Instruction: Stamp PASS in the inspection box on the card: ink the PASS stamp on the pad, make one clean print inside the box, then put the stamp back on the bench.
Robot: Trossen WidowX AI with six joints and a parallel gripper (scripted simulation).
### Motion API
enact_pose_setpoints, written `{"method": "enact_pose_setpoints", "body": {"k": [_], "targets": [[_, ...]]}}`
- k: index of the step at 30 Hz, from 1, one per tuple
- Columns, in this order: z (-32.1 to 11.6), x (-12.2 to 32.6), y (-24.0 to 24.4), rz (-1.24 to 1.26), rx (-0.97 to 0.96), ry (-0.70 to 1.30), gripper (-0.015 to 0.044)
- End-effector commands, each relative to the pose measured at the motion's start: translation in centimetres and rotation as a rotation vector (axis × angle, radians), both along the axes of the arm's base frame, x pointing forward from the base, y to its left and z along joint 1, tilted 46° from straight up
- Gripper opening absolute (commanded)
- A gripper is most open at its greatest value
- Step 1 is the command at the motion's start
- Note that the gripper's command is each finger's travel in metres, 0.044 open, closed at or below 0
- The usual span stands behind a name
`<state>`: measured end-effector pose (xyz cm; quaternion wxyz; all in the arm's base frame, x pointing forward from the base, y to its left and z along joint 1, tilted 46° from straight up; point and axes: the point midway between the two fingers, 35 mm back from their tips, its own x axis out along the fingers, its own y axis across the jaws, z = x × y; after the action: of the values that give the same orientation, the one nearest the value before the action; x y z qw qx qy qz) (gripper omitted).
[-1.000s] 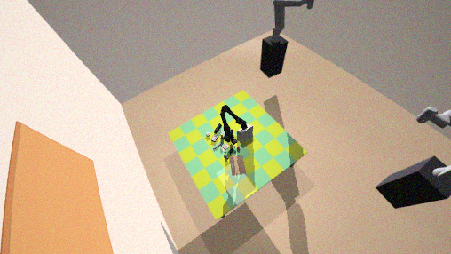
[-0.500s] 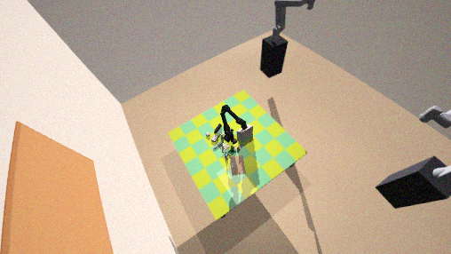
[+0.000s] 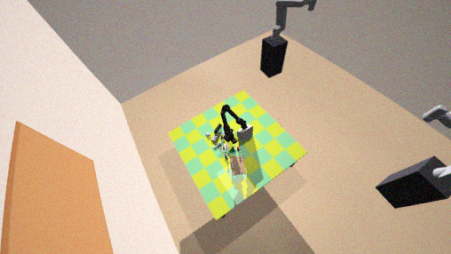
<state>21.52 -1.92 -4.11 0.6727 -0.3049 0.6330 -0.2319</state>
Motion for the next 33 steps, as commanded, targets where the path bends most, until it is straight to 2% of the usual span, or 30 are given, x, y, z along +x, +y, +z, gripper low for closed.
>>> {"method": "enact_pose_setpoints", "body": {"k": [1,33], "targets": [[0.1,0.0,0.2,-0.002,0.005,-0.002,0.0],[1.2,-0.1,1.3,-0.001,0.008,-0.001,0.0]]}}
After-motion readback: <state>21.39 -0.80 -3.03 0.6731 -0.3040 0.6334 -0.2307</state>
